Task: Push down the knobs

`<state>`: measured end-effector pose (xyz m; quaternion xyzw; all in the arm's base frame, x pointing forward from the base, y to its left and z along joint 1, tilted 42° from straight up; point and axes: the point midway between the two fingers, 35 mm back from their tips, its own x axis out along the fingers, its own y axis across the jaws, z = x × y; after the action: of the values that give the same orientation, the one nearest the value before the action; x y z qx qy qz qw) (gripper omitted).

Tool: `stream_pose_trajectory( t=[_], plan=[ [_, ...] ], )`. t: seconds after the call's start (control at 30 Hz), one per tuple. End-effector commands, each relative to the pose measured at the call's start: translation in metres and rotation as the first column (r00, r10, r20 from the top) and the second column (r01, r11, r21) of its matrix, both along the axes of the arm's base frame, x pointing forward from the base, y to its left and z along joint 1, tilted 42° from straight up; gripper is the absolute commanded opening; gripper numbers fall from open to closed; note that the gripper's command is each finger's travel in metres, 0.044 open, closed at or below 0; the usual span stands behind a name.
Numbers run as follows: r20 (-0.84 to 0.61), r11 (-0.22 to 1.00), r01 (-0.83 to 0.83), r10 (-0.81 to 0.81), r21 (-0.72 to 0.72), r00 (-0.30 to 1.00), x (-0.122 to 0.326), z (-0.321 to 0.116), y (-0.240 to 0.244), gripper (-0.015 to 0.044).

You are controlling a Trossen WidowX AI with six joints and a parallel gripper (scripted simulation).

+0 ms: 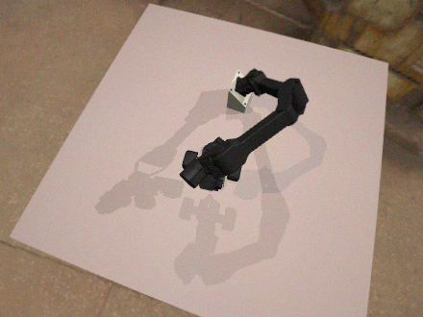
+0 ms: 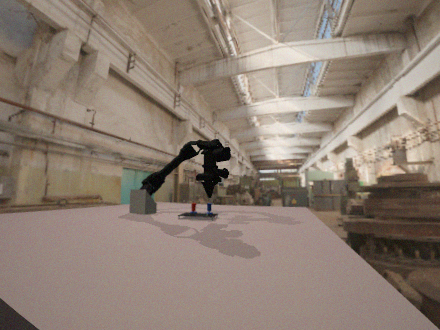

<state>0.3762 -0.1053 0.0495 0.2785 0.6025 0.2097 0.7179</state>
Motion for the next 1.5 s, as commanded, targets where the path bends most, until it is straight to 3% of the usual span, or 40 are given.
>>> stream_pose_trajectory(
  t=[0.0, 1.47],
  plan=[
    [-0.007, 1.0, 0.001, -0.001, 0.007, 1.0, 0.0, -0.005, 0.005, 0.0],
    [-0.006, 1.0, 0.001, -0.001, 0.007, 1.0, 0.003, -0.02, 0.017, 0.0]
  ],
)
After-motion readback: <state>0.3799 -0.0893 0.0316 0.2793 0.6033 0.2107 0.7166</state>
